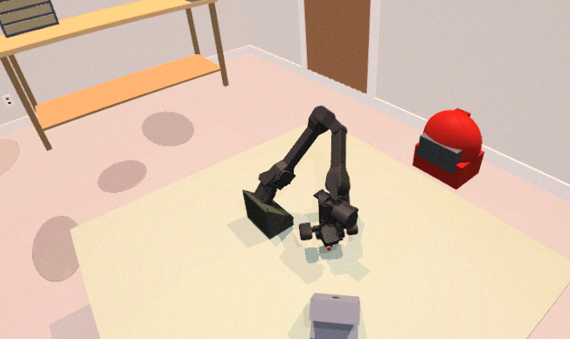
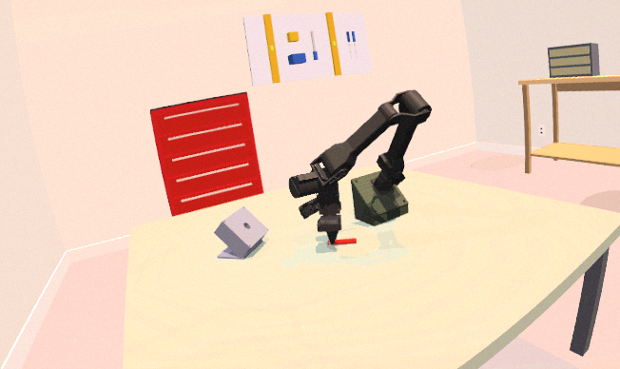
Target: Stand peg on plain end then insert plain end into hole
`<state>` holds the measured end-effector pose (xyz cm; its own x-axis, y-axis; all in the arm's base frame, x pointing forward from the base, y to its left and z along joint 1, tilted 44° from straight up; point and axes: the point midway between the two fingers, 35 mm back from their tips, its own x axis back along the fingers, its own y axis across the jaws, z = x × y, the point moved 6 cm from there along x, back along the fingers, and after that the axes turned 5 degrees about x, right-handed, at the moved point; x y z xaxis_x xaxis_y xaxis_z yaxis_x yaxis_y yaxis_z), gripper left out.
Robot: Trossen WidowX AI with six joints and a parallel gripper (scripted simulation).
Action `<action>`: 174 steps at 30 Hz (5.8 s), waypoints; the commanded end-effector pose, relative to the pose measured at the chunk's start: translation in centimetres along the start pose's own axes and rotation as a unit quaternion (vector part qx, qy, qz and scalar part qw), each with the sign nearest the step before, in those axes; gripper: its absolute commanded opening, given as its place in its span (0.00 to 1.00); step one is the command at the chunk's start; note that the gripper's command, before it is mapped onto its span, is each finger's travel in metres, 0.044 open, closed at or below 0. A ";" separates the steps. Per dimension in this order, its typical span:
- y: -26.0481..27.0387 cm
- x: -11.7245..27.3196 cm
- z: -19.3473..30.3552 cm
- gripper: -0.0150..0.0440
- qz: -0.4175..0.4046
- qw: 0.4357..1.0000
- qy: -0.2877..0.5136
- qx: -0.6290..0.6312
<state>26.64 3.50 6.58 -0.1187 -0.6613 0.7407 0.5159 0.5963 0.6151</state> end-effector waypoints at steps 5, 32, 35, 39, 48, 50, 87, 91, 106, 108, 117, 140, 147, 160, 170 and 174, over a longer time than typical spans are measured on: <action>0.0 0.5 0.8 0.34 0.006 0.999 -0.040 0.000; 0.3 1.6 3.3 0.34 0.016 0.988 -0.156 -0.001; 0.3 1.7 3.6 0.34 0.017 0.985 -0.169 -0.002; 0.3 1.8 4.0 0.34 0.018 0.982 -0.186 -0.002; 0.4 2.0 4.9 0.34 0.021 0.974 -0.224 -0.002; 0.4 2.1 5.1 0.34 0.022 0.972 -0.232 -0.002; 0.8 2.0 8.9 0.34 0.035 0.923 -0.383 -0.004; 0.8 1.9 9.3 0.34 0.036 0.916 -0.399 -0.004; 0.9 1.5 10.8 0.34 0.041 0.889 -0.457 -0.005; 1.0 1.5 11.0 0.34 0.041 0.885 -0.464 -0.005; 1.0 1.1 11.8 0.34 0.045 0.866 -0.498 -0.006; 1.1 -0.1 13.8 0.34 0.053 0.812 -0.581 -0.007; 1.2 -0.5 14.4 0.34 0.055 0.794 -0.605 -0.007; 1.2 -0.1 14.7 0.34 0.054 0.805 -0.591 -0.007; 1.1 -0.6 14.6 0.34 0.056 0.804 -0.592 -0.004; 1.1 -0.7 14.6 0.34 0.058 0.804 -0.592 -0.003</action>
<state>14.87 11.16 10.78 -0.7919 0.2964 0.5339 0.5849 0.6196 0.5234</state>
